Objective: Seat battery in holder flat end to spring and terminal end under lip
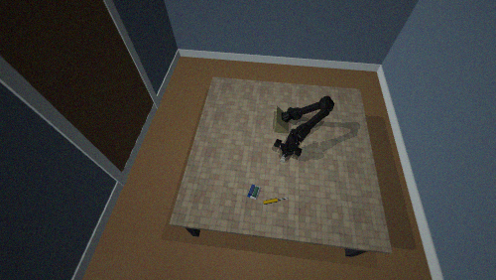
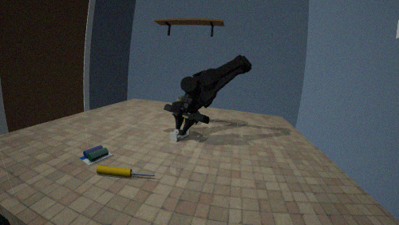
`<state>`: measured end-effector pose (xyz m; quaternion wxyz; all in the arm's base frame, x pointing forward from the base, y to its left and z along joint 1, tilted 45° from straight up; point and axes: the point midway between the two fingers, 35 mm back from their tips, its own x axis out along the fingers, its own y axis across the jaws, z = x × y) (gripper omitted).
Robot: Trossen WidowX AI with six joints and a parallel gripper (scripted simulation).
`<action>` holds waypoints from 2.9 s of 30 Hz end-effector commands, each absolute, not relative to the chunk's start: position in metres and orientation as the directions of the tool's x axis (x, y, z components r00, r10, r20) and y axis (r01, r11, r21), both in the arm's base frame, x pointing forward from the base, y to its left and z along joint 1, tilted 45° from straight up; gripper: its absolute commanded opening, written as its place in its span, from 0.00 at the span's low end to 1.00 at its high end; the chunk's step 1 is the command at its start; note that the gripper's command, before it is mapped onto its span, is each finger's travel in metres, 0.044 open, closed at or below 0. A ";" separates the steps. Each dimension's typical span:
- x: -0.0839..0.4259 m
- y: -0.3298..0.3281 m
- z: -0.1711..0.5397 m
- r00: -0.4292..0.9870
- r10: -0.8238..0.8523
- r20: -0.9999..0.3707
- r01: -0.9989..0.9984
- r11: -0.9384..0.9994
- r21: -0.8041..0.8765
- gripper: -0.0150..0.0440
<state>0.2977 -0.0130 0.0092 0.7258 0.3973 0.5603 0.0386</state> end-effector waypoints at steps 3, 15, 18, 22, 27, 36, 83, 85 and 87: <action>0.295 -0.011 0.005 0.326 0.523 -0.788 0.393 0.682 0.616 0.38; 0.298 -0.011 0.004 0.268 0.551 -0.791 0.391 0.688 0.612 0.38; 0.298 -0.011 0.004 0.253 0.557 -0.791 0.390 0.689 0.611 0.38; 0.299 -0.011 0.004 0.234 0.566 -0.790 0.389 0.691 0.610 0.38; 0.299 -0.011 0.004 0.209 0.577 -0.790 0.387 0.693 0.609 0.38; 0.300 -0.010 0.004 0.165 0.596 -0.786 0.384 0.695 0.607 0.38; 0.316 -0.014 0.003 0.079 0.623 -0.778 0.378 0.704 0.601 0.38; 0.317 -0.014 0.003 0.079 0.623 -0.778 0.378 0.704 0.601 0.38; 0.317 -0.014 0.003 0.077 0.623 -0.778 0.378 0.704 0.601 0.38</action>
